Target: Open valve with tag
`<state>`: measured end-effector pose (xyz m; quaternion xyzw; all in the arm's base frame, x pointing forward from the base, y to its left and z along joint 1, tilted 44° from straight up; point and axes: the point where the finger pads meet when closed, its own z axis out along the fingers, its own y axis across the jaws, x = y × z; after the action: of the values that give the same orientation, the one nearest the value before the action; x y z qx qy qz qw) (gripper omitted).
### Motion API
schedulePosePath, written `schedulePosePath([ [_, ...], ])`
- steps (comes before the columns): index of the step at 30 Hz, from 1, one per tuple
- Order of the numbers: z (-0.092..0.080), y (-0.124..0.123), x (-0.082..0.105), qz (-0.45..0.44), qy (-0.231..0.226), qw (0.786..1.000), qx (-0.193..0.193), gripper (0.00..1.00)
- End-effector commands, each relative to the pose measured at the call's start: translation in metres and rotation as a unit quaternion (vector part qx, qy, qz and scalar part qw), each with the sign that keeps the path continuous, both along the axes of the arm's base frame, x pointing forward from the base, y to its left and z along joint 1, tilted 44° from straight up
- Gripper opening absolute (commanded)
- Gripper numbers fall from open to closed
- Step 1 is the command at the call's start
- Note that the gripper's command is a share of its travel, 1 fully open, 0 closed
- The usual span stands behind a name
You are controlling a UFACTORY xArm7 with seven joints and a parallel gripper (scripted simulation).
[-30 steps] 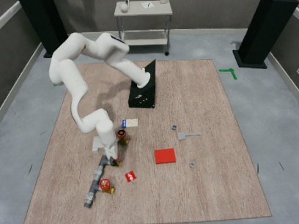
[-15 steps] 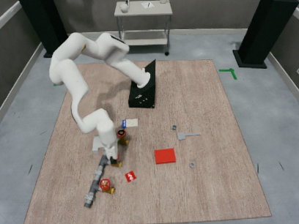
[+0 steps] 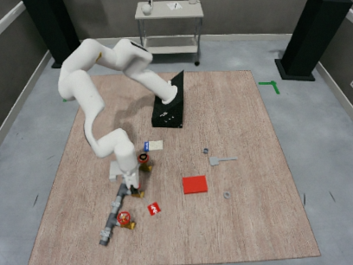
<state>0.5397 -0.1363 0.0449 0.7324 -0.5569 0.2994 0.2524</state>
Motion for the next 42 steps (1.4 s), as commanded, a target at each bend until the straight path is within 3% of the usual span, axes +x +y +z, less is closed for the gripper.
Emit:
schedulePosePath([
  [1,0.001,0.0024,0.0017,0.025,0.022,0.999,-0.004,0.0],
  [9,0.001,0.0024,0.0017,0.161,0.158,0.973,-0.036,0.0],
  [16,0.001,0.0024,0.0017,0.259,0.256,0.929,-0.061,0.0],
  [18,0.001,0.0024,0.0017,0.259,0.256,0.929,-0.061,0.0],
  [19,0.001,0.0024,0.0017,0.286,0.286,0.912,-0.064,0.0],
  [27,0.001,0.0024,0.0017,0.287,0.288,0.911,-0.065,0.0],
  [28,0.001,0.0024,0.0017,0.287,0.288,0.911,-0.065,1.0],
  [42,0.001,0.0024,0.0017,0.287,0.288,0.911,-0.065,1.0],
])
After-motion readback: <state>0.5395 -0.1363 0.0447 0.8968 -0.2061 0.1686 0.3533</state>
